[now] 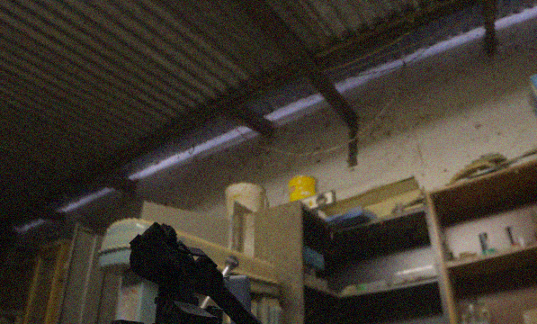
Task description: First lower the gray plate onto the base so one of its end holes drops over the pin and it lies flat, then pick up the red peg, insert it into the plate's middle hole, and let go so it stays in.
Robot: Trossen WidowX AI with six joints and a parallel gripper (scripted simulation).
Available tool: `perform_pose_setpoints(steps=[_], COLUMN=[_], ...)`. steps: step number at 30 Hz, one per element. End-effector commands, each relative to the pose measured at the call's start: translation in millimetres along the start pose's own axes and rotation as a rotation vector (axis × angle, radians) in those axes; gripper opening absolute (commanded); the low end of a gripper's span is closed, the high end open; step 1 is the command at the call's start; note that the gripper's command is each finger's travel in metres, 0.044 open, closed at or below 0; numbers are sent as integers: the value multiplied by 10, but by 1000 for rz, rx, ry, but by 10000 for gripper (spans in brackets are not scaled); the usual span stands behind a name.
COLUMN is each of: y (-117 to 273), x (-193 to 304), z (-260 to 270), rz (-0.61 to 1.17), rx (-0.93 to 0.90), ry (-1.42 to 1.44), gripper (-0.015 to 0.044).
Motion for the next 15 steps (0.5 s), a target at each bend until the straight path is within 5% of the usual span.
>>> perform_pose_setpoints(steps=[1, 15], y=[1, -164], x=[4, 10], z=[-4, -12], rz=[1, 2], rx=[4, 4], ry=[3, 2], gripper=[0, 0])
Point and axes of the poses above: the point midway between the two fingers, 35 mm back from their tips, its own y axis back along the fingers, its own z axis across the jaws, x = y × z, the point moved 1 cm from there along y, back along the fingers, and after that the axes turned 8 degrees about y, right-handed, at the moved point
